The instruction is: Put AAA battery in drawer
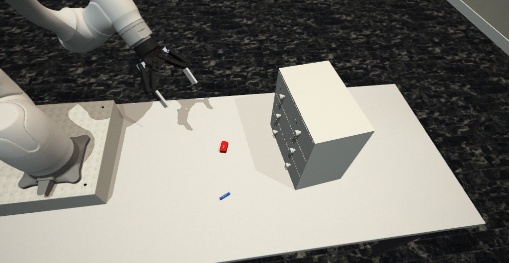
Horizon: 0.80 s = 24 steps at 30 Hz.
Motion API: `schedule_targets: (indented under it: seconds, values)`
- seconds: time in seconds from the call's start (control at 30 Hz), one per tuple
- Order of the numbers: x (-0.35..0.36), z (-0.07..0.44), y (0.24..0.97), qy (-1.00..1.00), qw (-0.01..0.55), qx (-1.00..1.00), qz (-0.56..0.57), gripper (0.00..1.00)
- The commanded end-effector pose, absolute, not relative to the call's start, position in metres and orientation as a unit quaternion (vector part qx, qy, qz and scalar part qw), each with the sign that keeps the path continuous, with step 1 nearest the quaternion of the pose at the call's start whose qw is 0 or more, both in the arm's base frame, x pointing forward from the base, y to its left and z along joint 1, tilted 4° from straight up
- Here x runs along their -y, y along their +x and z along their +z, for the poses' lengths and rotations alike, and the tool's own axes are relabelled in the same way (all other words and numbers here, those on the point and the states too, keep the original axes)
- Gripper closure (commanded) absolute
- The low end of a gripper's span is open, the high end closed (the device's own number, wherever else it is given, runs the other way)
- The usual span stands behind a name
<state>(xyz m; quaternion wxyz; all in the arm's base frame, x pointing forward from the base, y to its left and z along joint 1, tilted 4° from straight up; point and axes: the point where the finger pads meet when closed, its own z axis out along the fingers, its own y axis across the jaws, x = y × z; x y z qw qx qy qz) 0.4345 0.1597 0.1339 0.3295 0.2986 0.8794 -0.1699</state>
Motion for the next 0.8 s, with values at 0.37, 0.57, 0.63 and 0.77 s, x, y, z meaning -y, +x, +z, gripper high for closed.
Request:
schedule_targets:
  seconds: [0.37, 0.57, 0.63, 0.77]
  values:
    - [-0.160, 0.134, 0.435, 0.299, 0.329, -0.879, -0.170, 0.00]
    - [-0.160, 0.134, 0.435, 0.299, 0.329, -0.879, -0.170, 0.00]
    - [-0.158, 0.135, 0.436, 0.303, 0.327, -0.879, -0.171, 0.00]
    - [-0.142, 0.143, 0.447, 0.341, 0.307, -0.871, -0.179, 0.00]
